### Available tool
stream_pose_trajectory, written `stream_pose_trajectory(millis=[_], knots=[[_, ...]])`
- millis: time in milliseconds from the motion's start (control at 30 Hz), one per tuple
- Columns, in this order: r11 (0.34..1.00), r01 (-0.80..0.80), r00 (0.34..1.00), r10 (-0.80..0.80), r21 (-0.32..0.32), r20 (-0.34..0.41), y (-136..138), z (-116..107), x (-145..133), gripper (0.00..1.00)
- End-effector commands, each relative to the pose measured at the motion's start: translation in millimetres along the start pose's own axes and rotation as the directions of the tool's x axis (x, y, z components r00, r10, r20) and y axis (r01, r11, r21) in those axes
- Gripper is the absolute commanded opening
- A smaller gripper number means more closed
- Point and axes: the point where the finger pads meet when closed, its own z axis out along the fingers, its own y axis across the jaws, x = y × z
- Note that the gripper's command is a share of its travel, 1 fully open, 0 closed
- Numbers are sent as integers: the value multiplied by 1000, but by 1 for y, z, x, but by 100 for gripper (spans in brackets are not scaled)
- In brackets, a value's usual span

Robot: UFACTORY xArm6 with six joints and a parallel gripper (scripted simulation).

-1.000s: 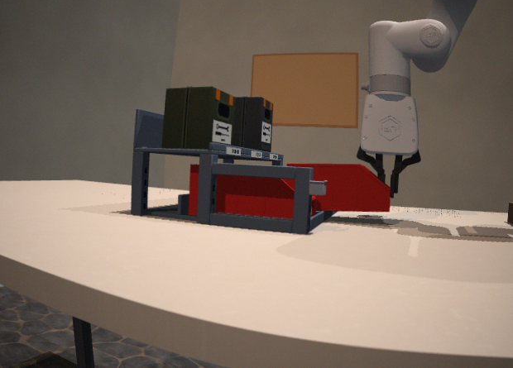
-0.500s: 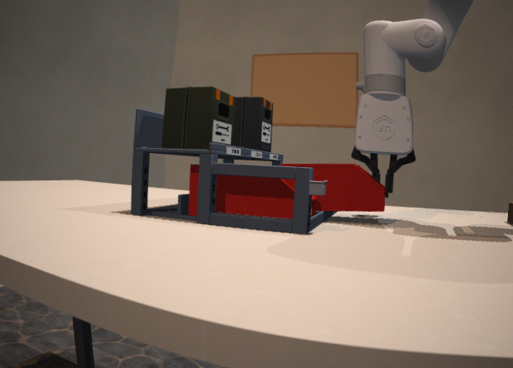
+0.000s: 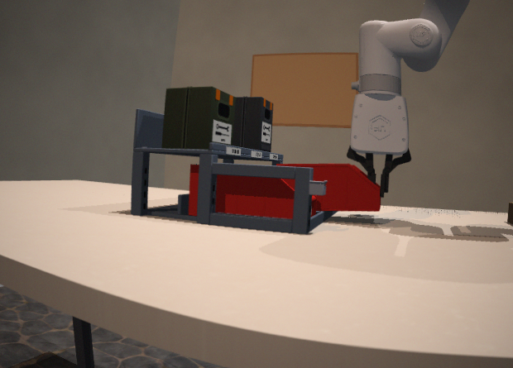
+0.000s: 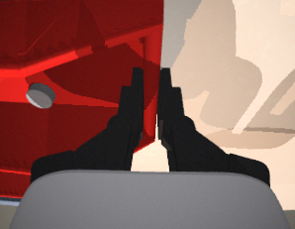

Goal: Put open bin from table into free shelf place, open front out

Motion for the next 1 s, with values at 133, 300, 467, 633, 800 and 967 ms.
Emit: stream_pose_trajectory(millis=[133, 300, 467, 633, 800, 967], knots=[[1000, 0, 1000, 0, 4, 0, -5, -1, 0, 0], [1000, 0, 1000, 0, 4, 0, -5, -1, 0, 0], [1000, 0, 1000, 0, 4, 0, -15, -1, 0, 0], [1000, 0, 1000, 0, 4, 0, -15, -1, 0, 0], [1000, 0, 1000, 0, 4, 0, -15, -1, 0, 0], [1000, 0, 1000, 0, 4, 0, -20, -1, 0, 0]])
